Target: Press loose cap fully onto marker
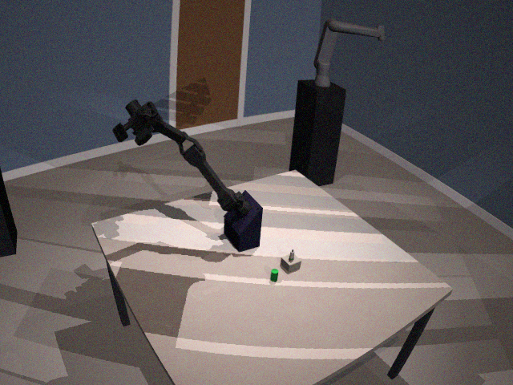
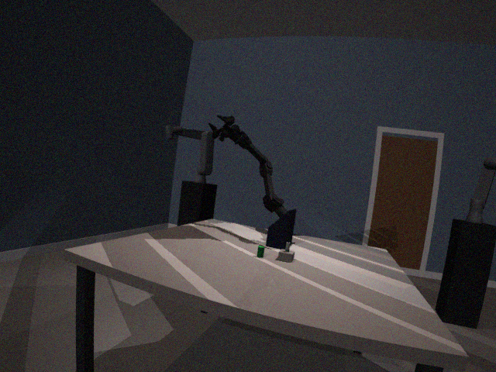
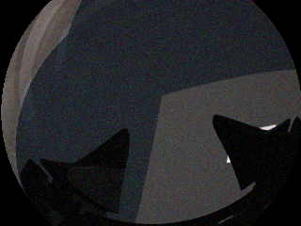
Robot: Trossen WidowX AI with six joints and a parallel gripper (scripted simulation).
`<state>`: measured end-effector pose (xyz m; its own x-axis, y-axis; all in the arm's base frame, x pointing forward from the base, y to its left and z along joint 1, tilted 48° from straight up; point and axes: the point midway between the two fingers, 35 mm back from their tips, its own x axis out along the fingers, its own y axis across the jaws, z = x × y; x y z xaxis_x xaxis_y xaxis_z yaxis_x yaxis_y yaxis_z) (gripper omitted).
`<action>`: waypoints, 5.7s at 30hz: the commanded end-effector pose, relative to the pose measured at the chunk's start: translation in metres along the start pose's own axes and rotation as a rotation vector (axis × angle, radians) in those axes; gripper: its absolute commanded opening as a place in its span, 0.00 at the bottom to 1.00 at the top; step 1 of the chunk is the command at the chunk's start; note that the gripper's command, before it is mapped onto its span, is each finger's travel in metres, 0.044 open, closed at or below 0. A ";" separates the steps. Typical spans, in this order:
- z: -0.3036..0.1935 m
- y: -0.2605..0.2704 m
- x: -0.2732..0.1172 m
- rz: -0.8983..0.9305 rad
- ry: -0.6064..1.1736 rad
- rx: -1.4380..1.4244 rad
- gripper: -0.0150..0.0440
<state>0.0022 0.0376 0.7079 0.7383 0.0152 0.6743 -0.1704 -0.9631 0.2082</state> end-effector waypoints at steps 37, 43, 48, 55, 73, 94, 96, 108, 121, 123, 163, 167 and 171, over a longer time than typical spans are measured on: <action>0.534 -0.075 0.062 -0.868 -1.090 -1.138 0.68; 0.609 -0.111 0.003 -1.297 -1.147 -1.388 0.68; 0.658 -0.137 -0.060 -1.753 -1.106 -1.591 0.68; 0.700 -0.159 -0.166 -2.569 -0.792 -1.801 0.68; 0.713 -0.161 -0.248 -3.321 -0.180 -1.761 0.68; 0.752 -0.132 -0.271 -3.325 -0.179 -1.761 0.68; 0.755 -0.130 -0.273 -3.326 -0.177 -1.759 0.68; 0.769 -0.120 -0.280 -3.327 -0.176 -1.758 0.68; 0.784 -0.108 -0.290 -3.325 -0.182 -1.763 0.68; 0.786 -0.106 -0.291 -3.325 -0.183 -1.763 0.68; 0.746 -0.139 -0.267 -3.322 -0.181 -1.763 0.25; 0.744 -0.142 -0.267 -3.320 -0.179 -1.763 0.25; 0.743 -0.156 -0.273 -3.312 -0.168 -1.763 0.25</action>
<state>0.3142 -0.0256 -0.0313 0.0734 -0.7331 -0.6761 0.0179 0.6788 -0.7341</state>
